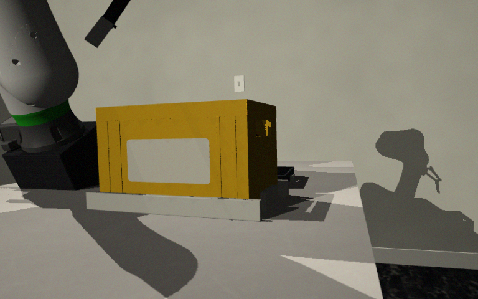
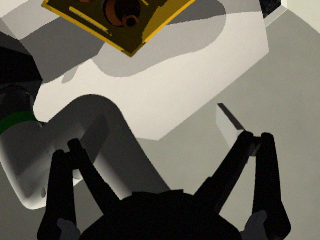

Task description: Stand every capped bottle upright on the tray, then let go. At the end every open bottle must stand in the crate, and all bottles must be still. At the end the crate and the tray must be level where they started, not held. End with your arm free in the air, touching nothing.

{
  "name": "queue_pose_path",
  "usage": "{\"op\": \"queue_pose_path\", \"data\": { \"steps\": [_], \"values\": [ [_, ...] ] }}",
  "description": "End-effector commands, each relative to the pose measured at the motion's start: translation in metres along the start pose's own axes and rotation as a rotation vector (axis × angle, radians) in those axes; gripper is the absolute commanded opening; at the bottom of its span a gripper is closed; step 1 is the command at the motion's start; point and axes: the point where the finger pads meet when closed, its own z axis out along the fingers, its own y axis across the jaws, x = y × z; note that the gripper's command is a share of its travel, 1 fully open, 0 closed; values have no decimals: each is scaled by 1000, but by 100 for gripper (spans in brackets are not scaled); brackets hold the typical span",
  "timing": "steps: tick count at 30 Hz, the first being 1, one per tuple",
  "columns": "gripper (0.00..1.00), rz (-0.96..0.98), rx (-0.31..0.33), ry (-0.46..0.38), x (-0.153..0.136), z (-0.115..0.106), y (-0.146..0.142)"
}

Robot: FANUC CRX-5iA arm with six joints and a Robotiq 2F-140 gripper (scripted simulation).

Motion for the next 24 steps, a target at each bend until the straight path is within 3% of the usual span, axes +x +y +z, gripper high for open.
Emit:
{"op": "queue_pose_path", "data": {
  "steps": [1,24],
  "values": [
    [100,-7,2,7,2,2,1],
    [100,-185,42,197,57,35,24]
  ]
}}
